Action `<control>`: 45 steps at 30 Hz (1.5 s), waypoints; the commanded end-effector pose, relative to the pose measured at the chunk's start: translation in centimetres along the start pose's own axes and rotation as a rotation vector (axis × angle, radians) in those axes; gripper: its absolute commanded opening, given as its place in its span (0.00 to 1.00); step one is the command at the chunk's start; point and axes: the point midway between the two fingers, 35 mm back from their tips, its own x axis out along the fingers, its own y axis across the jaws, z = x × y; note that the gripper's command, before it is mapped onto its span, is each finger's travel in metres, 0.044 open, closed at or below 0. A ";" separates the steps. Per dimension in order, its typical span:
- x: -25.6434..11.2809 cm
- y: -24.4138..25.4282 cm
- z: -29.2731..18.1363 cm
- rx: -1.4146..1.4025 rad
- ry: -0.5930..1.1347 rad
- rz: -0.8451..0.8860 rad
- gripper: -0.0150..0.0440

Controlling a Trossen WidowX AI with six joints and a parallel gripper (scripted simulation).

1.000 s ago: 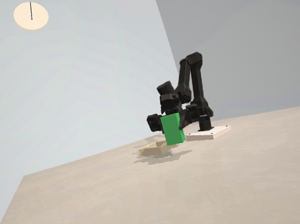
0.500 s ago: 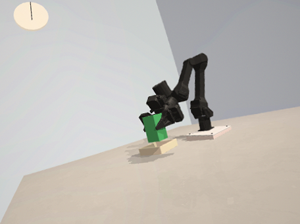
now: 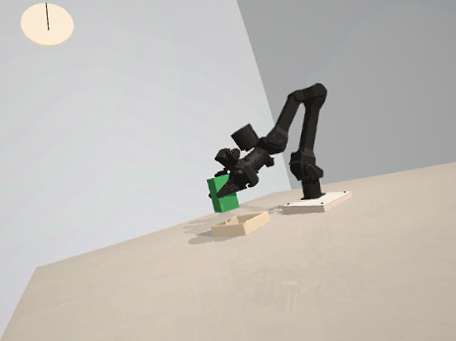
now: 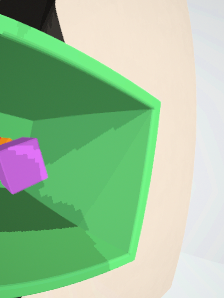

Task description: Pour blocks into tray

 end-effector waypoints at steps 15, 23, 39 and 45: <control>-1.0 -3.2 -0.7 0.231 -0.007 -0.138 0.25; -1.0 -3.1 -0.7 0.406 -0.019 -0.138 0.25; -0.9 -3.1 -0.7 0.755 -0.043 -0.135 0.25; -0.8 -3.1 -0.7 0.885 -0.053 -0.133 0.25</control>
